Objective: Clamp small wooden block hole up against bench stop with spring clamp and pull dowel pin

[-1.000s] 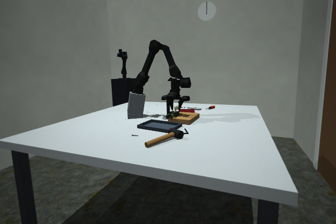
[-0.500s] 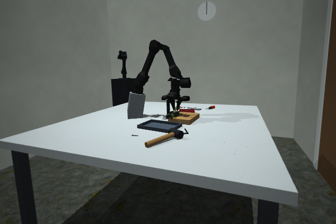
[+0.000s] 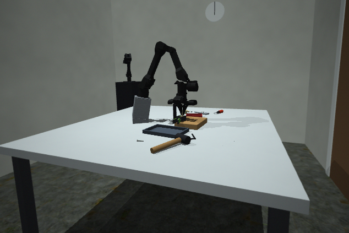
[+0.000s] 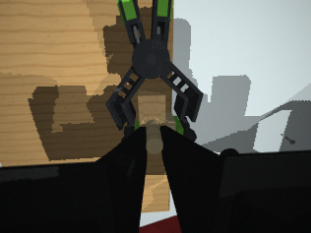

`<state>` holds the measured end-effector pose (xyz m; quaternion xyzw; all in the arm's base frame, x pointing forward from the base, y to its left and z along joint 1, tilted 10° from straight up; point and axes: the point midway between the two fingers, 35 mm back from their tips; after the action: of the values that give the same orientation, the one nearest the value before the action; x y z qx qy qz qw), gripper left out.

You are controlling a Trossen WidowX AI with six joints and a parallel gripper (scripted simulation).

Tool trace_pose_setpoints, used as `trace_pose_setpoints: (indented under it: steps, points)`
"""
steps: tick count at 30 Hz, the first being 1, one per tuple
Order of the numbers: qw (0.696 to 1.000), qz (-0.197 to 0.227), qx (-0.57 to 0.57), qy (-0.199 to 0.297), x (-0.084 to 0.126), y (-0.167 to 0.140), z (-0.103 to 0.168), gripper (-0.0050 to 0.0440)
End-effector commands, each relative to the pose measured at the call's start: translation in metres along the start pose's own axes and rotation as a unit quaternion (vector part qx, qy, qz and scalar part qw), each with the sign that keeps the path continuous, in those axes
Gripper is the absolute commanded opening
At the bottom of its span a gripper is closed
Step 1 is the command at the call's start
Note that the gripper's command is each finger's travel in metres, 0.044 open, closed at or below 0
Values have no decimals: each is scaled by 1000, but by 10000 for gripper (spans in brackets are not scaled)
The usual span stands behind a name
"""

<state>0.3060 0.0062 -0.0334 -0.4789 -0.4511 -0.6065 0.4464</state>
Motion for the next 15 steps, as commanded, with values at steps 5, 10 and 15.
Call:
trace_pose_setpoints:
  steps: [5,10,15]
  points:
    - [999,0,36,-1,0,0,0,0]
    - [996,0,85,-1,0,0,0,0]
    - [986,0,166,-1,0,0,0,0]
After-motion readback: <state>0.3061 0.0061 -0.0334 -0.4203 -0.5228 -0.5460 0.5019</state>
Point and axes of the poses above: the point midway between the two fingers, 35 mm back from their tips, its own x axis back along the fingers, its own y axis across the jaws, z = x × y, and after that the axes turned 8 degrees about -x, right-handed
